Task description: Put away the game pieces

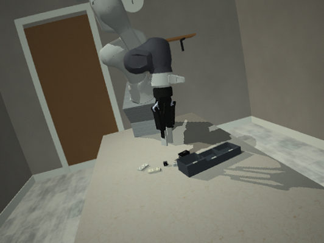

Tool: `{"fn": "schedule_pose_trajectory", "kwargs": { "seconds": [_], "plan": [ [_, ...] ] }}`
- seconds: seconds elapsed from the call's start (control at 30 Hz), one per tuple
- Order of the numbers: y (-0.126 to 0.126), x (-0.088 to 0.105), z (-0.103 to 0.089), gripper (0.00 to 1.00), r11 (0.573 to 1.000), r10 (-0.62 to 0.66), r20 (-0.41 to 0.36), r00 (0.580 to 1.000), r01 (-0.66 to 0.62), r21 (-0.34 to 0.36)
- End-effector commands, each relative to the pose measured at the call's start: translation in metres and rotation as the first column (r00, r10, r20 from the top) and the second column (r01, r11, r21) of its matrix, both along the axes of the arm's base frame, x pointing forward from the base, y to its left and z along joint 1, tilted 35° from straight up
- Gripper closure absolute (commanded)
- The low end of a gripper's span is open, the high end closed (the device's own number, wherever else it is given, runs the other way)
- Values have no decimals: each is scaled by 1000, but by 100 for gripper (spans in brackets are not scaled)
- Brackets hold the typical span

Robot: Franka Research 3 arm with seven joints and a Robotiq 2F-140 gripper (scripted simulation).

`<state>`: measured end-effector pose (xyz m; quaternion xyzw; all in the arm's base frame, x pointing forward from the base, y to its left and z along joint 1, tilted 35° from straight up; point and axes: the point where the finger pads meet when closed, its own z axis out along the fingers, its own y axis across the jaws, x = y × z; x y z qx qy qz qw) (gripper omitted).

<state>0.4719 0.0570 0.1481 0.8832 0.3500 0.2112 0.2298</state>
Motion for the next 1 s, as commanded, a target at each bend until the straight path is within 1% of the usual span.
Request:
{"fn": "schedule_pose_trajectory", "kwargs": {
  "seconds": [0.0,0.07,0.2,0.33,0.4,0.43,0.47,0.9,0.97],
  "plan": [
    [-20,3,-8,81,988,140,-34,990,-141,-60],
    [-34,3,-12,81,984,160,-45,986,-163,-78],
    [-34,3,-12,81,971,205,-66,977,-211,-109],
    [-32,4,-12,81,949,274,-84,958,-284,-137],
    [-32,4,-12,81,949,274,-84,958,-284,-137],
    [-32,4,-12,81,931,319,-96,943,-330,-152],
    [-31,4,-12,81,924,335,-101,937,-348,-158],
    [-29,5,-12,81,812,516,-173,839,-544,-211],
    [-29,5,-12,81,812,516,-173,839,-544,-211]
  ]
}}
